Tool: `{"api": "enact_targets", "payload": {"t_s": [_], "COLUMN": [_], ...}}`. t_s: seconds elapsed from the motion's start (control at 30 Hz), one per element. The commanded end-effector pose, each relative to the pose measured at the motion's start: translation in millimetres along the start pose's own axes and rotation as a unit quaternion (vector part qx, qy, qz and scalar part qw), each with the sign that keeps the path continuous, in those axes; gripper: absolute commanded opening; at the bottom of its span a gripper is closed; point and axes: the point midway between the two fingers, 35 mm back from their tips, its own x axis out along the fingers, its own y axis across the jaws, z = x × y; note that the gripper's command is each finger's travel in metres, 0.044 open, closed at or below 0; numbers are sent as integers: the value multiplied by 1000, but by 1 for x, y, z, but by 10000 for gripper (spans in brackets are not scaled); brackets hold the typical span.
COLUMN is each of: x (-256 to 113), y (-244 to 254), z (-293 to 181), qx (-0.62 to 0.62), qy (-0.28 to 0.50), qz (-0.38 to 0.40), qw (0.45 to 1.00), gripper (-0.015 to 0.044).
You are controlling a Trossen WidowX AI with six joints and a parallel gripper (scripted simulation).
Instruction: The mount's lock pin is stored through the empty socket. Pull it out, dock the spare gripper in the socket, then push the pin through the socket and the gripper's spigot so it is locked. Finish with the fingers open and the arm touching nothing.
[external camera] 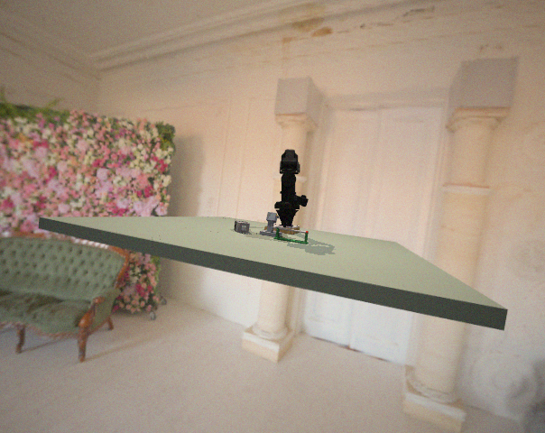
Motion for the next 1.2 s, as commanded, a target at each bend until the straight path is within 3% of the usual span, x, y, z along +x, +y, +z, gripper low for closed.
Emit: {"api": "enact_targets", "payload": {"t_s": [0.0, 0.73, 1.17], "x": [-11, -54, -110], "y": [0, 2, 3], "z": [1, 4, 10], "qx": [0, -4, -4], "qy": [0, 1, 1], "qz": [0, 5, 5], "qw": [1000, 1000, 1000], "gripper": [440, 440, 440]}}
